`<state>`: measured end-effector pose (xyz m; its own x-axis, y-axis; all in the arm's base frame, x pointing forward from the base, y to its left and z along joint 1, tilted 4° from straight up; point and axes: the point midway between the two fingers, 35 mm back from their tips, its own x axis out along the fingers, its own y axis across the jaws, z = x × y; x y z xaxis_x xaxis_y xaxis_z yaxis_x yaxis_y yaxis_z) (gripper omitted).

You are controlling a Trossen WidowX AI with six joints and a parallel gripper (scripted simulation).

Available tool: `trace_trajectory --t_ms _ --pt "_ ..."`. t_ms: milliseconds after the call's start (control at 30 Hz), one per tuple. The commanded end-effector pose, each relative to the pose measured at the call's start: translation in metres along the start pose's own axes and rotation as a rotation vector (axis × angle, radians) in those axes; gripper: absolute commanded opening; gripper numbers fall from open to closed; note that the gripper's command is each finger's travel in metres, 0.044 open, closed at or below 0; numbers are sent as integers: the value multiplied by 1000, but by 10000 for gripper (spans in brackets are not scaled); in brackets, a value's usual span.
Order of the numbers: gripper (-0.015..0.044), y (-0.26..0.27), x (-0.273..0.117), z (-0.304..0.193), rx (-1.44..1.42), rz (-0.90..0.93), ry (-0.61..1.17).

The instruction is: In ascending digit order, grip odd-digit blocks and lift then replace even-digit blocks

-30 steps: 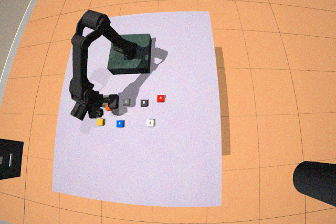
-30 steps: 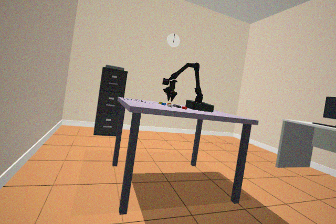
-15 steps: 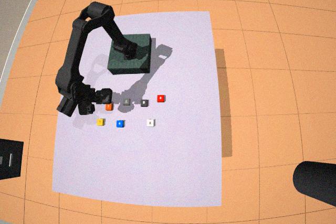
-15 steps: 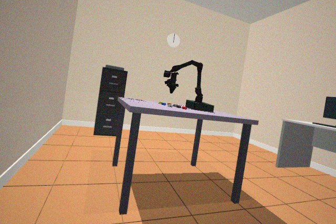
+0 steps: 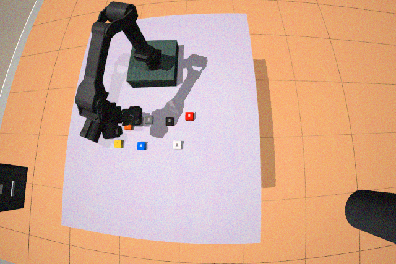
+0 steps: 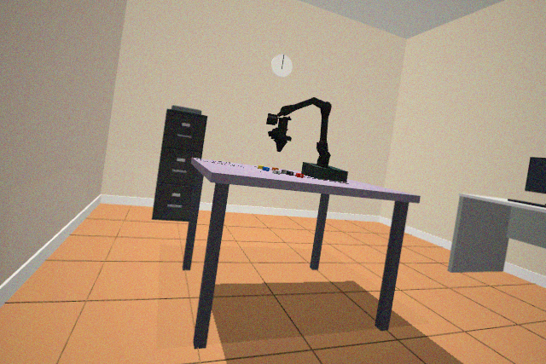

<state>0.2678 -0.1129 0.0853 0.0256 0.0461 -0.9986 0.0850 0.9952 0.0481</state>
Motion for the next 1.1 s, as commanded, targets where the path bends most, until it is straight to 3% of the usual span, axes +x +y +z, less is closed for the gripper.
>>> trace_trajectory --t_ms 0,500,800,1067 --pt "120 48 0 8 -25 -13 -3" --pt "120 225 -9 -26 21 36 -3" --pt "120 247 -10 -39 28 43 1" --pt "330 250 71 -40 28 44 2"
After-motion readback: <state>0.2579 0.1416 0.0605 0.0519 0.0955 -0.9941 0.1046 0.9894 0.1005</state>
